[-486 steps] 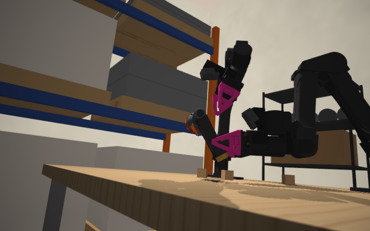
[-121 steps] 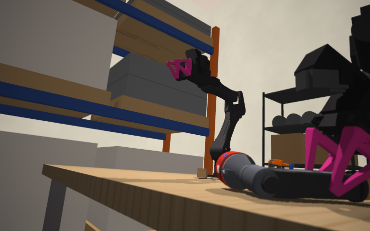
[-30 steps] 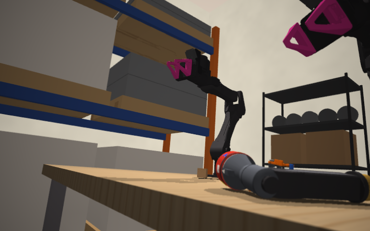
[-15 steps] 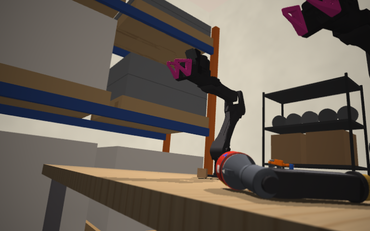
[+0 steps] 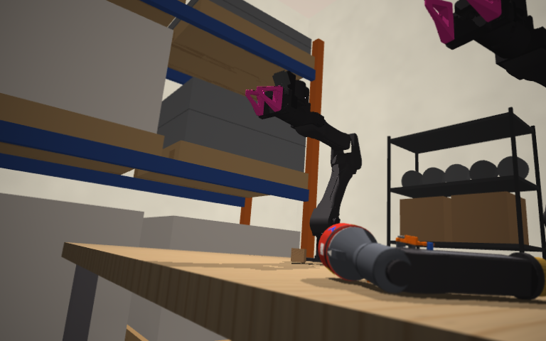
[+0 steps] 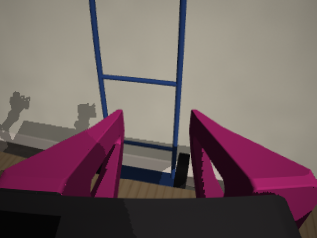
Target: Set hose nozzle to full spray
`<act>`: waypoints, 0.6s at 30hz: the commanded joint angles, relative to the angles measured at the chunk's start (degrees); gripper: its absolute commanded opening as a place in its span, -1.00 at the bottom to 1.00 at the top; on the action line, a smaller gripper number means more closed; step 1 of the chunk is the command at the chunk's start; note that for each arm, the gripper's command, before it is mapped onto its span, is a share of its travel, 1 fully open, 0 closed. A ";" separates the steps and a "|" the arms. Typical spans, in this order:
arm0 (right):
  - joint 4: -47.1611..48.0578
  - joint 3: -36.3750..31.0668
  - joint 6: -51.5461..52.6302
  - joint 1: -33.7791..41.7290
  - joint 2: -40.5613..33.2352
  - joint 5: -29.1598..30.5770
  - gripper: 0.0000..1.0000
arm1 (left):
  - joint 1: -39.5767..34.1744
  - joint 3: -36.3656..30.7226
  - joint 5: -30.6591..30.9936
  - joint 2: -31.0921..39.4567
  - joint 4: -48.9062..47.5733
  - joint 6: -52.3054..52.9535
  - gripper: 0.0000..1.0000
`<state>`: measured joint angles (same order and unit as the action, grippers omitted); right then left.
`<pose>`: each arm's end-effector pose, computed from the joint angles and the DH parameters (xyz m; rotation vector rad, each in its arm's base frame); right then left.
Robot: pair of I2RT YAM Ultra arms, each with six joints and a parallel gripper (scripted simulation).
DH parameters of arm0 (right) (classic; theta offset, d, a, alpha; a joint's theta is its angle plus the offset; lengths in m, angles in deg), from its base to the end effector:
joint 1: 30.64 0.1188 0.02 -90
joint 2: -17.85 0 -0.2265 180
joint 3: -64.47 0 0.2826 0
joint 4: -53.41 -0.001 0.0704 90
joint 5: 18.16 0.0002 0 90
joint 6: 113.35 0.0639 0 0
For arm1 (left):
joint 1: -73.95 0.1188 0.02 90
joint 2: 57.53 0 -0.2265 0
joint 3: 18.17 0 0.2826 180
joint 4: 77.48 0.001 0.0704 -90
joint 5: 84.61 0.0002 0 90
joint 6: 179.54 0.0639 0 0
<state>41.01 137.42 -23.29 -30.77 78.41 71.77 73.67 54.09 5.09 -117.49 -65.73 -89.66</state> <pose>0.3190 0.0004 0.3765 0.0016 1.5710 0.0000 0.3170 -0.0002 0.3762 -0.0019 1.5612 -0.0014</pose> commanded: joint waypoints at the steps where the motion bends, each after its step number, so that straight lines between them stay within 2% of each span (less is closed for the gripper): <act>1: 1.10 2.63 -0.25 0.00 -2.32 0.14 -0.26 | -0.88 1.58 -0.69 1.94 0.91 0.59 -0.01; 5: 1.12 2.78 -0.26 -0.03 -2.15 0.13 -0.26 | 0.76 2.57 0.13 2.01 0.90 0.83 -0.01; 11: 1.19 2.54 -0.26 -0.08 -1.93 0.12 -0.26 | 1.13 2.13 0.54 -1.61 1.16 0.41 -0.01; 12: 1.21 2.50 -0.26 -0.09 -1.87 0.12 -0.26 | 0.45 2.01 0.58 -0.20 1.23 0.33 -0.01; 18: 1.24 -0.02 -0.26 -0.13 -1.40 0.10 -0.26 | 1.08 1.36 0.68 -1.57 0.16 -0.11 -0.01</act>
<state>40.90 137.42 -23.29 -30.77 77.86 71.77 73.91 54.29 5.33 -117.43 -65.21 -89.33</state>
